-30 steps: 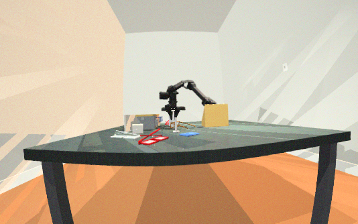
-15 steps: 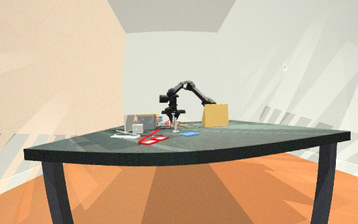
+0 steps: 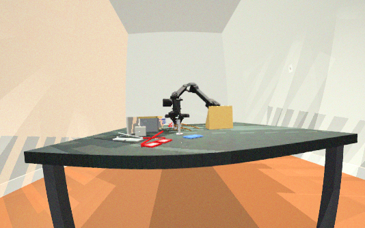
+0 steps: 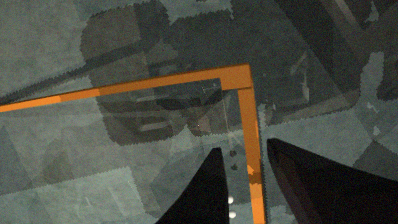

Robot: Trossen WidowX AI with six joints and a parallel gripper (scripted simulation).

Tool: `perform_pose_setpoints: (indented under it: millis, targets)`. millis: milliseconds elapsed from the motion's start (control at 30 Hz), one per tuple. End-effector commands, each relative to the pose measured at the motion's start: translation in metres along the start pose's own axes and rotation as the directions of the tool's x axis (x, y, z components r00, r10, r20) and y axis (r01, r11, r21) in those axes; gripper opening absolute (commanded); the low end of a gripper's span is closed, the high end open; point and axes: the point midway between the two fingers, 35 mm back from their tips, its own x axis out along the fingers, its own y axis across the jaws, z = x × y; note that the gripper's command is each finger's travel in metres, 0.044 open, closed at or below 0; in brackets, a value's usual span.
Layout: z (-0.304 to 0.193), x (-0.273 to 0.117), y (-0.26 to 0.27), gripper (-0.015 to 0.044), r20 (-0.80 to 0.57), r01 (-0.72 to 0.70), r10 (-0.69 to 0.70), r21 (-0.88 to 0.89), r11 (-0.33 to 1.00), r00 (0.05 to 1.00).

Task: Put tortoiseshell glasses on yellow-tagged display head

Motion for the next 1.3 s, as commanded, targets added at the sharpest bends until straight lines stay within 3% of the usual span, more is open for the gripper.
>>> perform_pose_setpoints:
  millis: [0, 267, 467, 1000, 1267]
  targets:
    - [0.0, 0.0, 0.0, 0.0055, 0.0, 0.0, 0.0, 0.001, 1.0, 1.0]
    - [0.0, 0.0, 0.0, 0.0001, 0.0, 0.0, 0.0, 0.001, 1.0, 1.0]
    - [0.001, -0.003, 0.0, 0.0, 0.001, 0.0, 0.0, 0.0, 1.0, 1.0]
    - [0.007, -0.097, 0.002, 0.0, -0.002, -0.006, 0.006, -0.011, 1.0, 1.0]
    - [0.008, -0.095, 0.005, 0.0, -0.004, -0.002, 0.002, 0.032, 0.999, 1.0]
